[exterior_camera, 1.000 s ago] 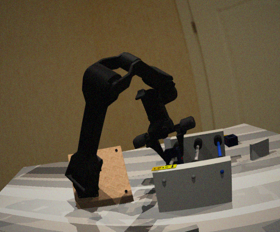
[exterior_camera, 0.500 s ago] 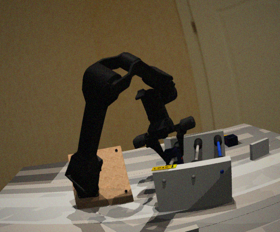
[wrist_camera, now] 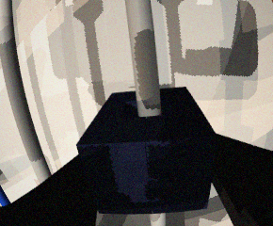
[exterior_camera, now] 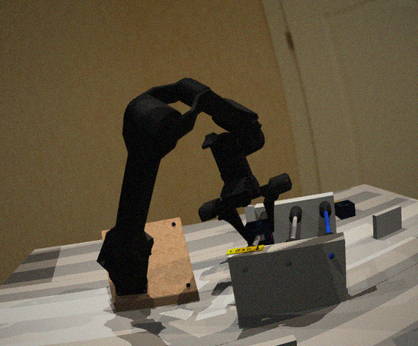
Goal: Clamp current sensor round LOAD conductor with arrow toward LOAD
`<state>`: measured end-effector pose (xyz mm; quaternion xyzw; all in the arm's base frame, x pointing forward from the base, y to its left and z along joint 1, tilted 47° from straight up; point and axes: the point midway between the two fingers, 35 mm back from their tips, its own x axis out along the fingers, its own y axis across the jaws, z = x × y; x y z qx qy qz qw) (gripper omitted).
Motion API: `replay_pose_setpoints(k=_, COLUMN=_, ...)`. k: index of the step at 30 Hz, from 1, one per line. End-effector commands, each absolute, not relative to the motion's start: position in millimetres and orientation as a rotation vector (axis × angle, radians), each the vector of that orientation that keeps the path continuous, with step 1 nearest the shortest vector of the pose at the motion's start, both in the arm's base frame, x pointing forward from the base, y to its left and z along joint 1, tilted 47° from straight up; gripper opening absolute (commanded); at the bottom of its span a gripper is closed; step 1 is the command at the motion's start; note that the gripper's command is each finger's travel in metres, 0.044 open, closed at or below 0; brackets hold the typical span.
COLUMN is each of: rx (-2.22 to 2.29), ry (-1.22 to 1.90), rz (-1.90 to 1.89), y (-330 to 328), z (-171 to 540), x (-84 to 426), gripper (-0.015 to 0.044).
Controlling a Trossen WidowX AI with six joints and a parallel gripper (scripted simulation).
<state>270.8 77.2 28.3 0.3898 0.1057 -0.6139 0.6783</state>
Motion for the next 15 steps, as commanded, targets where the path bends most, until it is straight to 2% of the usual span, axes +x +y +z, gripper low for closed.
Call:
replay_pose_setpoints(k=1, rx=0.875, ry=0.238, rz=-1.380, y=77.1, z=28.5, x=270.6, gripper=0.0255)
replay_pose_setpoints(k=15, rx=0.876, ry=0.237, rz=-1.379, y=77.2, z=28.3, x=270.8, gripper=0.0168)
